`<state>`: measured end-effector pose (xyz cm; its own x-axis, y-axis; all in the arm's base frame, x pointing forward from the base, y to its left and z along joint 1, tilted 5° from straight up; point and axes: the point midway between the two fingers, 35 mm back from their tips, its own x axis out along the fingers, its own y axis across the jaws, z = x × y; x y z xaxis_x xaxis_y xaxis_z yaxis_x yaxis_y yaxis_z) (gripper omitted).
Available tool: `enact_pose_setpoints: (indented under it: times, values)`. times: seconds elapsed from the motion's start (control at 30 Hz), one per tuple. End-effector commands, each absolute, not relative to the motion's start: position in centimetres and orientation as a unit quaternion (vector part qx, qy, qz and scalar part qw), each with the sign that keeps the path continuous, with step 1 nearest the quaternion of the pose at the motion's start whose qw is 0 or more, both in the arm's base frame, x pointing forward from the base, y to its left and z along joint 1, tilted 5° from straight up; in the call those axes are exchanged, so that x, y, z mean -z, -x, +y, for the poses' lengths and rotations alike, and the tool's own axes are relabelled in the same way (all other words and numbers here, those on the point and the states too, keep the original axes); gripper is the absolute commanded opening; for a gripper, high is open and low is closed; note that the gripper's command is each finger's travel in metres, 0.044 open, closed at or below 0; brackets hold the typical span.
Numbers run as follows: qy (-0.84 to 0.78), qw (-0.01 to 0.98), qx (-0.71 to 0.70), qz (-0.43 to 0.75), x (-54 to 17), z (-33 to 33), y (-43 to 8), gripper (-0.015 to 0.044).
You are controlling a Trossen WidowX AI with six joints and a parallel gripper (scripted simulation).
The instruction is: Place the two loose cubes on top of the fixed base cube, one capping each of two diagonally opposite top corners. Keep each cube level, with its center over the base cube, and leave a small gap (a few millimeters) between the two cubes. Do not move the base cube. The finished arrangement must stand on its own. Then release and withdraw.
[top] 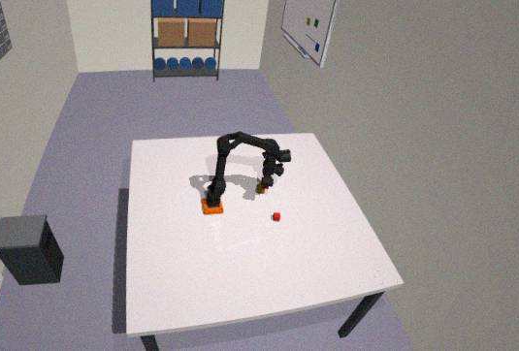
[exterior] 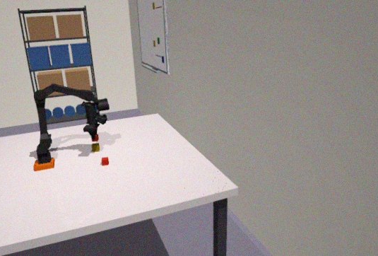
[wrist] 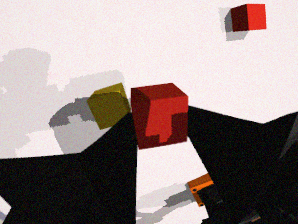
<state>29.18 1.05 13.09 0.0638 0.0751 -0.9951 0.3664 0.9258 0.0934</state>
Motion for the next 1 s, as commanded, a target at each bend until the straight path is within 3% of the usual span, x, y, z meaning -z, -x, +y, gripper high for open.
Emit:
enact_pose_setpoints:
  times: [0.0,0.63,0.97]
  values:
    - [-0.195,0.703,0.134,0.671,-12.9,1.6,-29.5,0.0105]
    - [-0.380,0.623,0.310,0.610,-12.0,4.6,-30.2,0.0105]
    - [-0.386,0.619,0.316,0.607,-12.0,4.7,-30.2,0.0105]
